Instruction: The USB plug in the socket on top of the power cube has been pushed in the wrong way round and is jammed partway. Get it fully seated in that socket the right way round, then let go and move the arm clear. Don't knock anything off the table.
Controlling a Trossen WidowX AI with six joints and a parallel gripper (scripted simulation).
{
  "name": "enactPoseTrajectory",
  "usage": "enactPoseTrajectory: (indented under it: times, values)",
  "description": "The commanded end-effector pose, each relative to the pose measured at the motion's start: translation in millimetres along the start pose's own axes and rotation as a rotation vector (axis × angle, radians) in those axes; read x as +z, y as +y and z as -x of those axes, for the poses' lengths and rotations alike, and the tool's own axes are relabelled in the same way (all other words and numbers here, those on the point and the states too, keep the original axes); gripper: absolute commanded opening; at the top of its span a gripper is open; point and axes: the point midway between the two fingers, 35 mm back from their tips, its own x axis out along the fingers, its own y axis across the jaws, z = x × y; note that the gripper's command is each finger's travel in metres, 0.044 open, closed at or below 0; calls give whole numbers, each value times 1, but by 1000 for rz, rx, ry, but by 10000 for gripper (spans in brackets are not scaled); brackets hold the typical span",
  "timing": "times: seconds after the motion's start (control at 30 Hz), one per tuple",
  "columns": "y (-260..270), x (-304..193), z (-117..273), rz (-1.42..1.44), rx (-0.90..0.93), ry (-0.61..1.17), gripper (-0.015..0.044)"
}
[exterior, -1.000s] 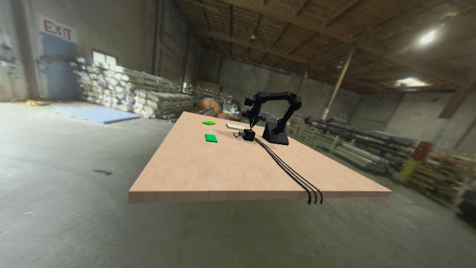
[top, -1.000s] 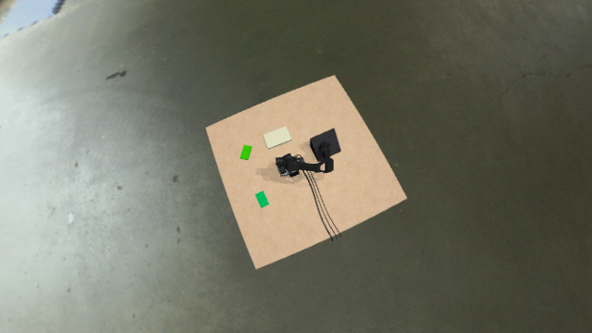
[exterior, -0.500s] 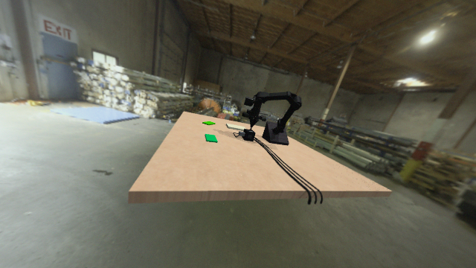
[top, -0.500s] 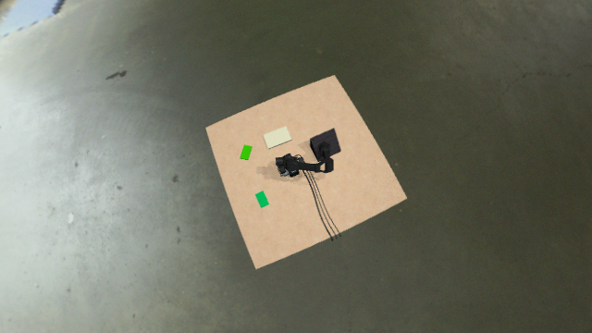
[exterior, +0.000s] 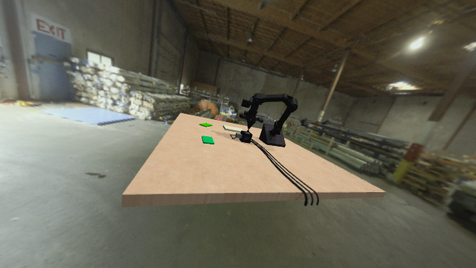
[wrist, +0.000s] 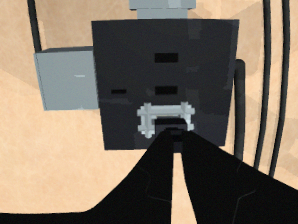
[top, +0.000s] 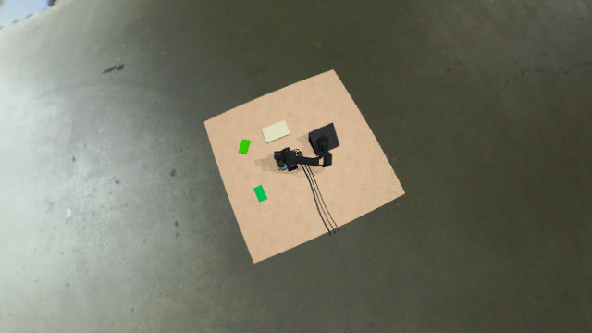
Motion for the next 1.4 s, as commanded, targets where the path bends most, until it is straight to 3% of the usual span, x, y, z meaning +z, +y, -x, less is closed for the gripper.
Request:
enactPoseTrajectory:
  times: [0.0, 1.37]
  values:
    - [1, 0, 4, 5, 5, -4, 0]
    - [0, 0, 24, 85, 1, -1, 0]
